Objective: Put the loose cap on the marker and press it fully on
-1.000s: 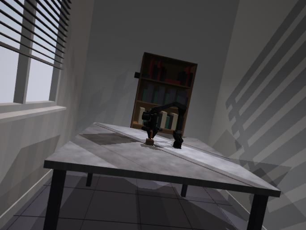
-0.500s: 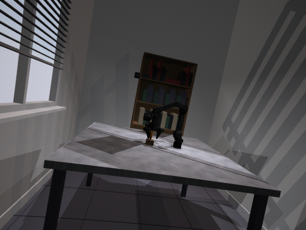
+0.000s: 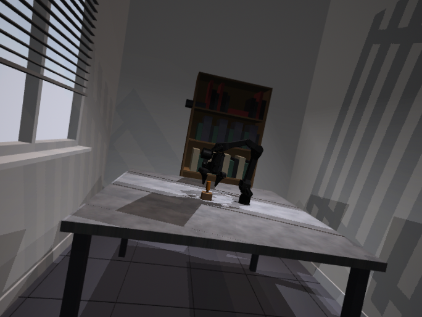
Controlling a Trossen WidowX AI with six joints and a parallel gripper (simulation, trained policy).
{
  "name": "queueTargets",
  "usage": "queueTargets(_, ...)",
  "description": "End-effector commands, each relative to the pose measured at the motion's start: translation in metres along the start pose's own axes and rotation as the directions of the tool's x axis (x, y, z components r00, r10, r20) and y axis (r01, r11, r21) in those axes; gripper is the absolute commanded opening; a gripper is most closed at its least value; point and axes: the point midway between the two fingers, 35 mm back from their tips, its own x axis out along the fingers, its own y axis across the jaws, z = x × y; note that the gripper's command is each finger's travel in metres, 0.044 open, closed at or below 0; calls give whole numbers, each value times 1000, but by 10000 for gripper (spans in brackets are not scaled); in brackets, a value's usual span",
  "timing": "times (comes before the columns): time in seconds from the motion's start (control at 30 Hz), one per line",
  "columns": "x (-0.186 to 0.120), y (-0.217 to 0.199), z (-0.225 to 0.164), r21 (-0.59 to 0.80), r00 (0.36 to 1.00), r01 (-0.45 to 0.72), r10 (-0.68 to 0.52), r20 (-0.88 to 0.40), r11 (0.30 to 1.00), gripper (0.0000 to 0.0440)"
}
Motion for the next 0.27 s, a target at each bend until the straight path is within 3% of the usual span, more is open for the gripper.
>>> queueTargets(0.0,-19,4,1,8,999,-46,46,10,999,440)
queueTargets(0.23,-38,3,2,7,997,-73,73,16,997,440)
